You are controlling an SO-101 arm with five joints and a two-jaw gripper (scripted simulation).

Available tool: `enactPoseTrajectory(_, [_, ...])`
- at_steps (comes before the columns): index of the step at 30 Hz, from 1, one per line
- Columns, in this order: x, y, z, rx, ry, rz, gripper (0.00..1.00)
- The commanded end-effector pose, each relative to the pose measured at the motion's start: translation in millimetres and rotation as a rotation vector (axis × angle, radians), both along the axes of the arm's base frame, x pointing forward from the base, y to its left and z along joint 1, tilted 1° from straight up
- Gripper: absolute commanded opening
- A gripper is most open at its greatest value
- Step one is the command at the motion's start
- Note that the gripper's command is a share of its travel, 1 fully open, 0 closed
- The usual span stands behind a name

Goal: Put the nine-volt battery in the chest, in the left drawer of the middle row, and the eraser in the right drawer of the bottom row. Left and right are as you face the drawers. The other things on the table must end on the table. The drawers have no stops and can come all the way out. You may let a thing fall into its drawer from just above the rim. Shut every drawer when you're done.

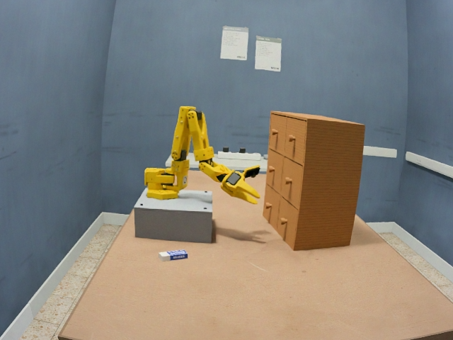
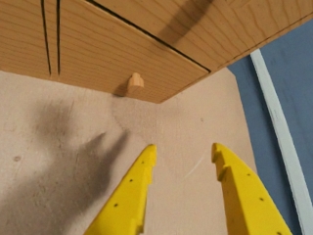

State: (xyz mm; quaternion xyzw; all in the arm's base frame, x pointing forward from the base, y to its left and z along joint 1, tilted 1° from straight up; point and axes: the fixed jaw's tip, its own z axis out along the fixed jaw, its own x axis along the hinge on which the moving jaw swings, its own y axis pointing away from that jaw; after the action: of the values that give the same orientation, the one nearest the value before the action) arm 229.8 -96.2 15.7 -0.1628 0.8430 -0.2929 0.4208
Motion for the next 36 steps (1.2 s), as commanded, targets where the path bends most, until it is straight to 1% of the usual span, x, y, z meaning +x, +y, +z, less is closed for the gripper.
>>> enactPoseTrajectory(1, [0.7, -1.7, 0.1, -0.007, -0.004, -0.002, 0.21])
enactPoseTrajectory(7, [0.7, -1.7, 0.1, -0.007, -0.004, -0.002, 0.21])
enactPoseTrajectory(13, [22.0, -0.8, -17.2, -0.007, -0.003, 0.034, 0.21])
enactPoseTrajectory(19, [38.8, 3.2, -40.5, -0.007, -0.002, 0.069, 0.21])
enactPoseTrajectory(36, [38.8, 3.2, -40.5, -0.007, -0.002, 0.069, 0.21])
